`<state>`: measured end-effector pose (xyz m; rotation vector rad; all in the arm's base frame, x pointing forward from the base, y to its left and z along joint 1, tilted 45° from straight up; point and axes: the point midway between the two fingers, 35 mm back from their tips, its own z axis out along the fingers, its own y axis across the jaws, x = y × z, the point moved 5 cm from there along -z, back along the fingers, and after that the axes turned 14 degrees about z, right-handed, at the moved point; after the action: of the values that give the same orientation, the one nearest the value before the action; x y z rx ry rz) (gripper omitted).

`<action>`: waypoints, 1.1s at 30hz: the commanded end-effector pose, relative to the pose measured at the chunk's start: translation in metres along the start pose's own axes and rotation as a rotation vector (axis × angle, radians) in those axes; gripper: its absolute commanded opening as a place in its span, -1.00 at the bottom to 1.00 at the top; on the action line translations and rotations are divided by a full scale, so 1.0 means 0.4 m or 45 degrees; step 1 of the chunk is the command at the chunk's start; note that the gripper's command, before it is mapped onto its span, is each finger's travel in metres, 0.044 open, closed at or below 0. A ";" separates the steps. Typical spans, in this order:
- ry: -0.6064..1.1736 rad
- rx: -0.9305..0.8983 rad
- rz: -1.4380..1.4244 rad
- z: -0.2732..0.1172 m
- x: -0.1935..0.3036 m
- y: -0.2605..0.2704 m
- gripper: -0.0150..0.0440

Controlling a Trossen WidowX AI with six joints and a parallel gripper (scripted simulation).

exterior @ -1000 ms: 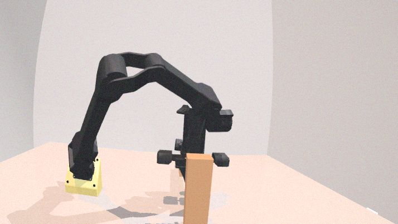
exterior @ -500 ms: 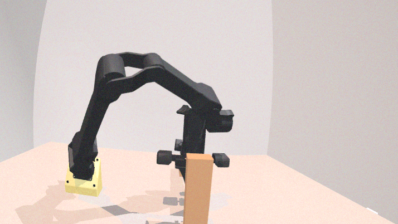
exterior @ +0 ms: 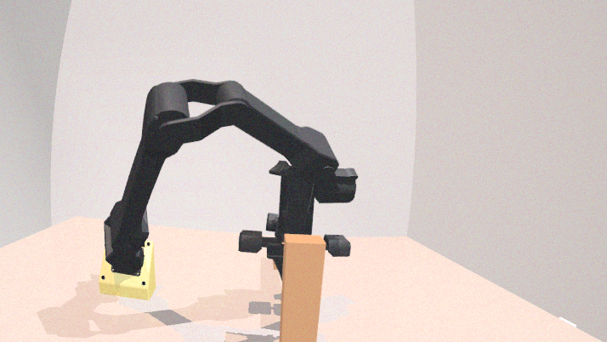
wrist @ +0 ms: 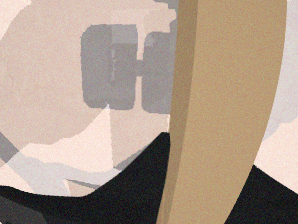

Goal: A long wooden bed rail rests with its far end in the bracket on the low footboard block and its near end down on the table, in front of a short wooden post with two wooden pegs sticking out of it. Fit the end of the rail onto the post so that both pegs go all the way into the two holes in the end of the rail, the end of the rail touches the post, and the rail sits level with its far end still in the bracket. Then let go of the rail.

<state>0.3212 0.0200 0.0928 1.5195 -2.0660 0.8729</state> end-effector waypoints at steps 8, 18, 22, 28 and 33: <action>0.000 0.003 -0.003 -0.003 0.009 -0.002 -0.49; 0.000 0.003 -0.003 -0.004 0.017 -0.004 -0.49; 0.000 0.003 -0.003 -0.004 0.020 -0.005 -0.49; 0.000 0.003 -0.003 -0.004 0.025 -0.006 -0.49; 0.000 0.003 -0.003 -0.003 0.028 -0.007 -0.49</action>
<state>0.3210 0.0132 0.1007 1.5193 -2.0658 0.8753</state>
